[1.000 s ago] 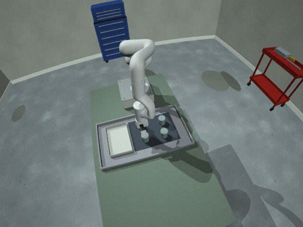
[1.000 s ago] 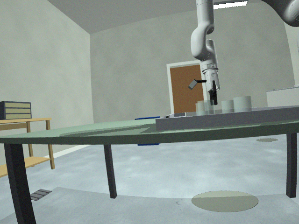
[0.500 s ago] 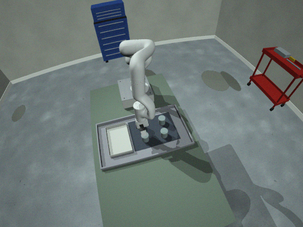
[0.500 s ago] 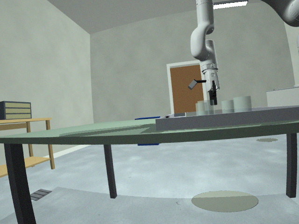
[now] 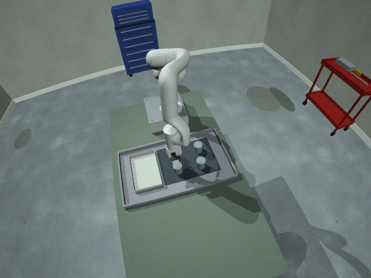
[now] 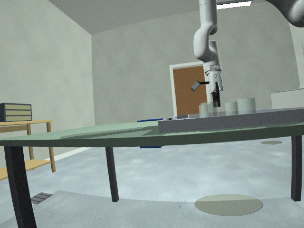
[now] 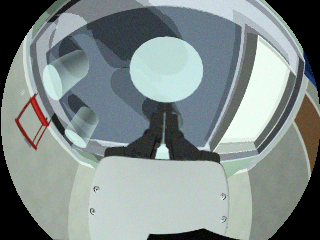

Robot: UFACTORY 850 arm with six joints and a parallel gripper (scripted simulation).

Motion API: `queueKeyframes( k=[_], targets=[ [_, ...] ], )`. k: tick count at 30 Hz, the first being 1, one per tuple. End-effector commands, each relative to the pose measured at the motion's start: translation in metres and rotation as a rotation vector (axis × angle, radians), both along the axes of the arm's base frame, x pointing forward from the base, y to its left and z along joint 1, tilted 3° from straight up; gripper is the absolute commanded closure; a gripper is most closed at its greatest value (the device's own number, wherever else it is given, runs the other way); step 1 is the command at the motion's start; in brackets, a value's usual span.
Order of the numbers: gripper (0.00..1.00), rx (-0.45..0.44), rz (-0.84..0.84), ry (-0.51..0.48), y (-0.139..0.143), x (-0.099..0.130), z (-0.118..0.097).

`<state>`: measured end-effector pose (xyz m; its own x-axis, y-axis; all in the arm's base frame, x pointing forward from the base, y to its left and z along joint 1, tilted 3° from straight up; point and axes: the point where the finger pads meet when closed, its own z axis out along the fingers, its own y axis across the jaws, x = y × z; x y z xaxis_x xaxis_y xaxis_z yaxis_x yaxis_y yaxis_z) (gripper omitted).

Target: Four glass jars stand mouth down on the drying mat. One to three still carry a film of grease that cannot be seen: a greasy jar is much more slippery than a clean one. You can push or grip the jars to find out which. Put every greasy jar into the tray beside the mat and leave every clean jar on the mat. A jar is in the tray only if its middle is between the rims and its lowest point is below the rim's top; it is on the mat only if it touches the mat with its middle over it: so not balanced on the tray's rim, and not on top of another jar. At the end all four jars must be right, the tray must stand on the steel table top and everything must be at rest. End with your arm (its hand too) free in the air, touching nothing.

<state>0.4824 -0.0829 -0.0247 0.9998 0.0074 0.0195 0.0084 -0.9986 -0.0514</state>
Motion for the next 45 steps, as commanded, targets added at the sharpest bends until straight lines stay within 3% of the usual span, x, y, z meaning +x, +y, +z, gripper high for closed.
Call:
queueKeyframes(
  k=[1,45],
  targets=[
    [1.0,0.0,0.0,-0.002,-0.0002,0.0015,0.0006],
    [1.0,0.0,0.0,-0.002,-0.0002,0.0066,0.0007]
  ],
)
